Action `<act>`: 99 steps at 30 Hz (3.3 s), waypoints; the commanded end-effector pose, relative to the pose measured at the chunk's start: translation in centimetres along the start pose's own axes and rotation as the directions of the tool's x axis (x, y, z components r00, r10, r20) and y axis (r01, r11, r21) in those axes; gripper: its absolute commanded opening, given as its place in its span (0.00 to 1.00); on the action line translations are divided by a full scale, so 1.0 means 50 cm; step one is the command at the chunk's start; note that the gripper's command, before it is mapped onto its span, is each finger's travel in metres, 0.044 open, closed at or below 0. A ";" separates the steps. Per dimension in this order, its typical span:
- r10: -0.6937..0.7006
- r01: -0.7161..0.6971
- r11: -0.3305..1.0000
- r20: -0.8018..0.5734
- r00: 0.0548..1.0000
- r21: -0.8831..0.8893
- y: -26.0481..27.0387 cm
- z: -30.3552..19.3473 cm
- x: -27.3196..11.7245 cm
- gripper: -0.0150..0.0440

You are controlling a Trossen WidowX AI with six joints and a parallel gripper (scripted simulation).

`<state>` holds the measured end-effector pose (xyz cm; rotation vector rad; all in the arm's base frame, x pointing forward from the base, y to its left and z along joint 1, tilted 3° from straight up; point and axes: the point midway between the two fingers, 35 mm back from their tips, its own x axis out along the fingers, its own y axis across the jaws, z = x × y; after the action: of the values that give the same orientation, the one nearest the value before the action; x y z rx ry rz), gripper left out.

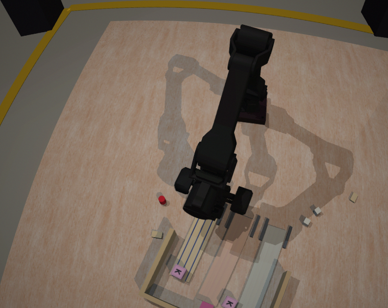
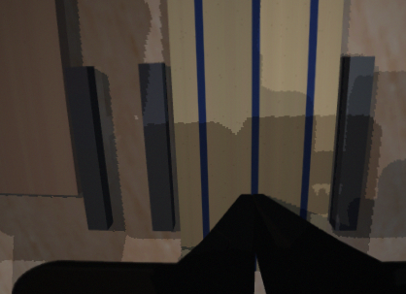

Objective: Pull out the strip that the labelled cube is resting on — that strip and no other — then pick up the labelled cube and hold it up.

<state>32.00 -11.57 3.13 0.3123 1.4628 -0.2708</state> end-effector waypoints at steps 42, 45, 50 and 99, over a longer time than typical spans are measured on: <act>-0.003 0.003 1.000 -0.030 1.000 0.005 -0.001 -0.147 0.012 0.25; -0.003 0.003 1.000 -0.030 1.000 0.005 -0.001 -0.156 0.011 0.25; -0.003 0.003 1.000 -0.031 1.000 0.005 -0.001 -0.170 0.011 0.25; -0.003 0.003 1.000 -0.036 0.999 0.006 0.000 -0.302 0.008 0.25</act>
<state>19.30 -6.47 2.23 0.3121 1.4586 -0.2704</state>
